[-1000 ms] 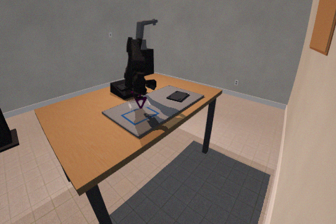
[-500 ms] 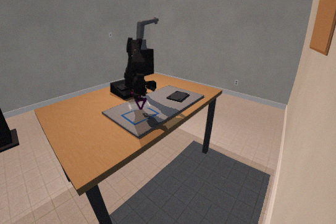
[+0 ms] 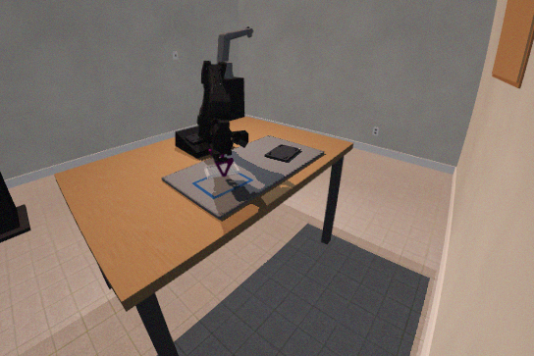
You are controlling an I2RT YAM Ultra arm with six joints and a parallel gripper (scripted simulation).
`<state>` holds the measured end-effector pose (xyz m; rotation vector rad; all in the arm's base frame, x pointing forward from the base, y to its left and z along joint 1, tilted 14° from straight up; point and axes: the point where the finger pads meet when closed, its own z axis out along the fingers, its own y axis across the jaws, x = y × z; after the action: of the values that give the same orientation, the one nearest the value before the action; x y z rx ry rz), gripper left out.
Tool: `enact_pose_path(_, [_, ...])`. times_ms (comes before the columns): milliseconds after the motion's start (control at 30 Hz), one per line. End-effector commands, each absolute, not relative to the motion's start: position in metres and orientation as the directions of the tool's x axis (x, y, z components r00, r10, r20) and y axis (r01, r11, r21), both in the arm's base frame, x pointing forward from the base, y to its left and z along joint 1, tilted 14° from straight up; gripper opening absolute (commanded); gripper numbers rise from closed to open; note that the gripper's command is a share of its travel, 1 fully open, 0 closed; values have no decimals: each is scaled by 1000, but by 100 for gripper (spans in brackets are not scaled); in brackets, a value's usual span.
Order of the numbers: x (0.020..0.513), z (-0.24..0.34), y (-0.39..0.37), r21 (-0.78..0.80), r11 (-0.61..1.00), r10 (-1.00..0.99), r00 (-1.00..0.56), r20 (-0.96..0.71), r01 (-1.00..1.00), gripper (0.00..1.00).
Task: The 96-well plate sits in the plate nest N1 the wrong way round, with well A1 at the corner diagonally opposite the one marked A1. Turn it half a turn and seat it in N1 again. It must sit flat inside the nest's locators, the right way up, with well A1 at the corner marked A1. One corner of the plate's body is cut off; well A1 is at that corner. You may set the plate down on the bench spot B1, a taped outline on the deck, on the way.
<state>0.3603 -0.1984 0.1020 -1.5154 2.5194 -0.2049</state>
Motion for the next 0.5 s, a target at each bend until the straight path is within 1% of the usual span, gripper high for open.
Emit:
enact_pose_path(0, [365,104,-195,-239,462,-887,-451,-104,-854,0])
enact_pose_path(233, [365,99,-193,-234,461,-887,-449,-104,-856,0])
enact_pose_path(267, [375,113,-199,-278,454,-890,-444,-101,-847,0])
enact_pose_path(467, [366,92,-193,-227,462,-887,-450,-105,-857,0])
